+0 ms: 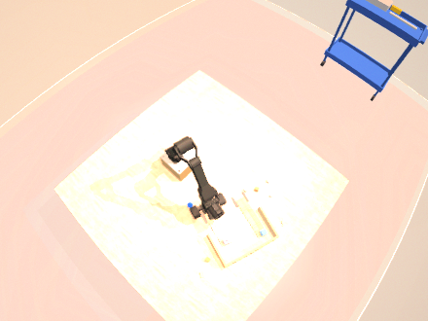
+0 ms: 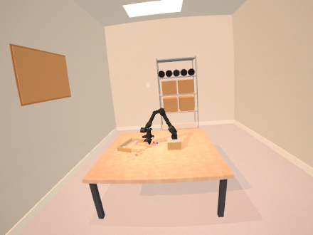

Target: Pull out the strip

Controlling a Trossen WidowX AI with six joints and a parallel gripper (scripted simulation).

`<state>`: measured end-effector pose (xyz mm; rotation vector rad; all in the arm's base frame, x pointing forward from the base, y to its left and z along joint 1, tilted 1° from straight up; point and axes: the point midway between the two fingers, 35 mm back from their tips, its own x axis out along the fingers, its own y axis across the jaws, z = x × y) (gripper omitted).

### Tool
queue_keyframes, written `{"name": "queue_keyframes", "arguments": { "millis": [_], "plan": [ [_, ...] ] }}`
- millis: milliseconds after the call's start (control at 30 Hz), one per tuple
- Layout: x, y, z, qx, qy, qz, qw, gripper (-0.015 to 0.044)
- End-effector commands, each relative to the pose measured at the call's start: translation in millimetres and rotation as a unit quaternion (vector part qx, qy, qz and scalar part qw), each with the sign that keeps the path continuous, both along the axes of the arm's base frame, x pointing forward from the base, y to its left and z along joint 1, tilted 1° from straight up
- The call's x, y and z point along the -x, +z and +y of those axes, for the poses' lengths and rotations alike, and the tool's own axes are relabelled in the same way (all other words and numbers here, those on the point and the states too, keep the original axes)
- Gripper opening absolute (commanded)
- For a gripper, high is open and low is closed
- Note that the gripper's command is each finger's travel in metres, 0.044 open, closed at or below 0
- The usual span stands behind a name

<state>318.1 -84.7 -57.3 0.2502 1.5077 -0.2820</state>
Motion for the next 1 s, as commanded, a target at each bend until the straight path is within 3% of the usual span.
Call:
{"name": "queue_keyframes", "arguments": {
  "millis": [0,967],
  "plan": [
    [15.4,-7.3,4.5,-0.003,-0.003,0.016,1.0,0.0],
    [49.9,-8.5,17.3,-0.004,-0.003,0.018,1.0,0.0]
  ]
}}
